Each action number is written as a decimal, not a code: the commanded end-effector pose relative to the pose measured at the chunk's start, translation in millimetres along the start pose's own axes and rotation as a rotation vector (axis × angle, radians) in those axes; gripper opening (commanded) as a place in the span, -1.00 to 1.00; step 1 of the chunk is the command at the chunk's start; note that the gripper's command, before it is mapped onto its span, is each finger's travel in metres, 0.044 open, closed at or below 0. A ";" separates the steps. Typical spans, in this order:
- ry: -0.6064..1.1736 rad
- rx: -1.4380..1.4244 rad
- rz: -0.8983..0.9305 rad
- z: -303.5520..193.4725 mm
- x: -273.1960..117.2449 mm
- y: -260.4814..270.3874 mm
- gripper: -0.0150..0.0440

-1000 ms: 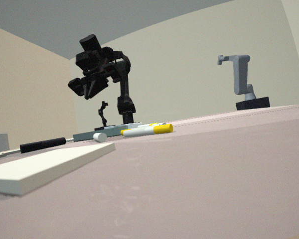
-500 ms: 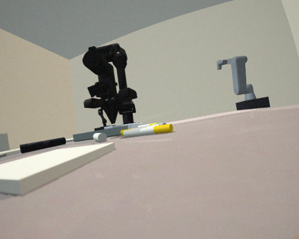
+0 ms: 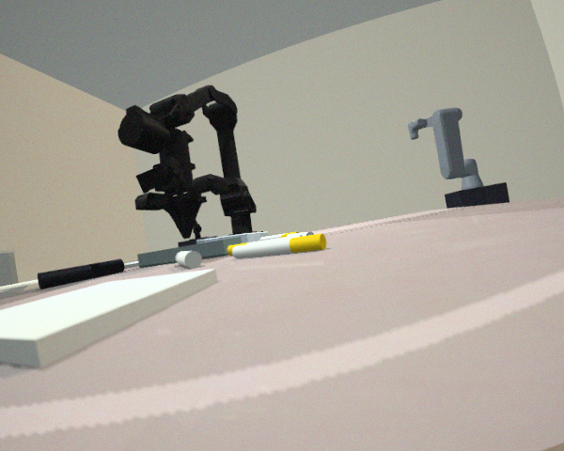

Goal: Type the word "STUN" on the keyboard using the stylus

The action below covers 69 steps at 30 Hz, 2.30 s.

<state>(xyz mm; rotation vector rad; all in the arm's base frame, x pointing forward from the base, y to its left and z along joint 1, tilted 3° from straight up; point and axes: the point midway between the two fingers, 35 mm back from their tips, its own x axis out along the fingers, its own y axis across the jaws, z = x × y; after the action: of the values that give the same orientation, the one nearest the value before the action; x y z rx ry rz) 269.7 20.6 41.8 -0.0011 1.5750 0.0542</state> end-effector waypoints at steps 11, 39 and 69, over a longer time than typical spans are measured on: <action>0.000 -0.007 -0.007 -0.1 -0.3 -66.8 -0.49; 0.002 -0.008 -0.003 -28.0 0.2 -13.3 -0.49; -0.009 -0.005 0.004 -28.4 -55.0 36.7 -0.49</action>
<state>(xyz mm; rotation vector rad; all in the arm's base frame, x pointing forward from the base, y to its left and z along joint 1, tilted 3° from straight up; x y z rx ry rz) 239.7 54.2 98.1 -0.0023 1.5704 0.0603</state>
